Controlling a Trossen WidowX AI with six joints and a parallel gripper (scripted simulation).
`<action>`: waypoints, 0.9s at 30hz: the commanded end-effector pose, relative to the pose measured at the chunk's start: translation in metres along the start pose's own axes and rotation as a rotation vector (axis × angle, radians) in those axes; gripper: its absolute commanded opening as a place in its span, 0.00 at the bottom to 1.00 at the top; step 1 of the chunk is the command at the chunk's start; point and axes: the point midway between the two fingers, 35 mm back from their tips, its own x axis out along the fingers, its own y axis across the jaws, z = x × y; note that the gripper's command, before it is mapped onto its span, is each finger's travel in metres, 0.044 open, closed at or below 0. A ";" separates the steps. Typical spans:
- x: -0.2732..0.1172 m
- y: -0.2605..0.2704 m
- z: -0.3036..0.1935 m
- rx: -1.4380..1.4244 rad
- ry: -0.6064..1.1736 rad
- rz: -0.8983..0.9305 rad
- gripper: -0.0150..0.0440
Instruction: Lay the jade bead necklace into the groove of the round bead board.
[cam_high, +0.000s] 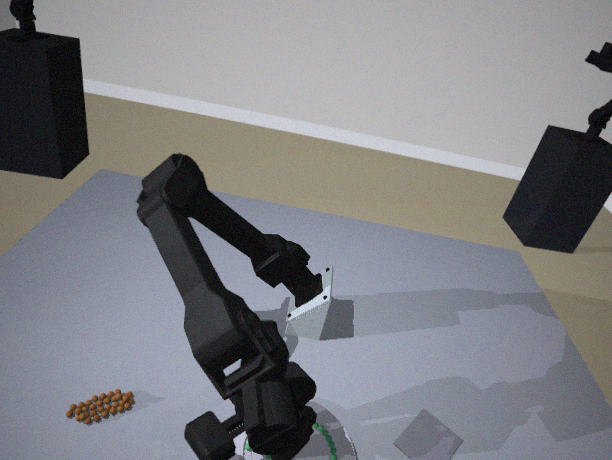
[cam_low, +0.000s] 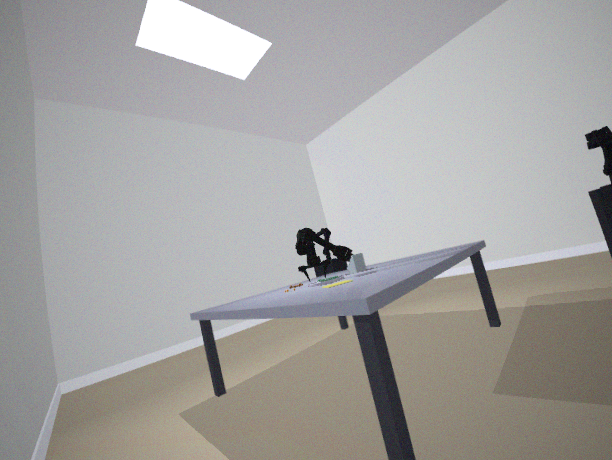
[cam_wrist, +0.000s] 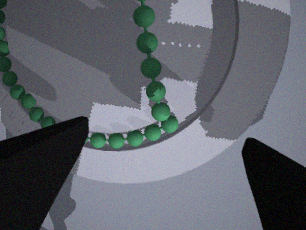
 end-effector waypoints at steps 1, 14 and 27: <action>-0.002 0.000 0.000 0.004 -0.003 -0.002 1.00; -0.005 0.000 0.011 -0.054 -0.005 -0.001 0.87; -0.034 0.028 0.103 -0.531 -0.008 -0.003 0.46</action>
